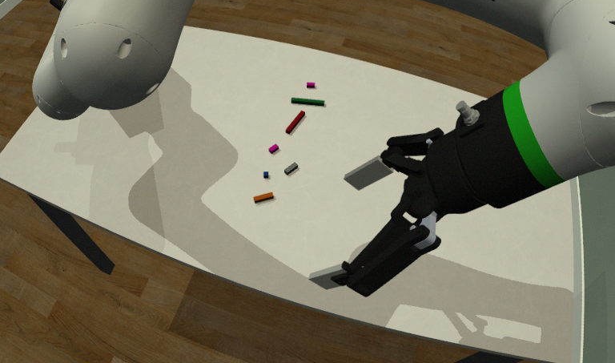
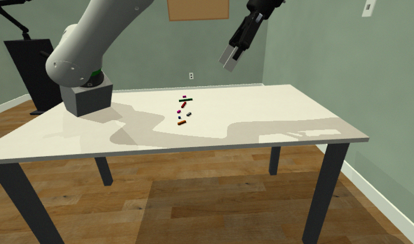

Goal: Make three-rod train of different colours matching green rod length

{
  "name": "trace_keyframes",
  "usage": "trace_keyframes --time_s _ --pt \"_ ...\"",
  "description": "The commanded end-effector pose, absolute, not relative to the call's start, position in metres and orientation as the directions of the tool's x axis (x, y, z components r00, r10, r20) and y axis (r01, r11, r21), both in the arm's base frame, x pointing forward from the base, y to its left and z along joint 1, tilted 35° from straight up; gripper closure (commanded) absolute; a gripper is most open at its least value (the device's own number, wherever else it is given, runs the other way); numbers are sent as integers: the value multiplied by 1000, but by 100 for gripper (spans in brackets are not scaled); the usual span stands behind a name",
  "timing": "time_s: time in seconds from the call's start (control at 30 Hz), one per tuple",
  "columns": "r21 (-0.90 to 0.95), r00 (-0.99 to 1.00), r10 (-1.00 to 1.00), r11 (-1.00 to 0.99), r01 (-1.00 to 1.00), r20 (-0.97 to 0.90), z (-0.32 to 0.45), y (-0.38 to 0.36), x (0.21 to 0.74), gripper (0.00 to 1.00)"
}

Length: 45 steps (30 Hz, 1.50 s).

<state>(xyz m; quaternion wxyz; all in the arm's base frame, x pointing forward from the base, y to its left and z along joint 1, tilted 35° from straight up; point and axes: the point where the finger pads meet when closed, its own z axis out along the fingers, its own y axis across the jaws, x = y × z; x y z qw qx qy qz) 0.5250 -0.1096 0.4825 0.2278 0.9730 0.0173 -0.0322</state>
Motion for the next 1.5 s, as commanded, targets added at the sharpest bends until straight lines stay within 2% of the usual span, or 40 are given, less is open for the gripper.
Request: trace_keyframes --time_s 0.0,0.73,1.47 --pt "442 997 19 -896 48 -70 483 -109 525 0" --pt "456 998 17 -889 41 -56 477 -104 528 0" --pt "561 981 77 -827 -37 179 371 -24 544 0"
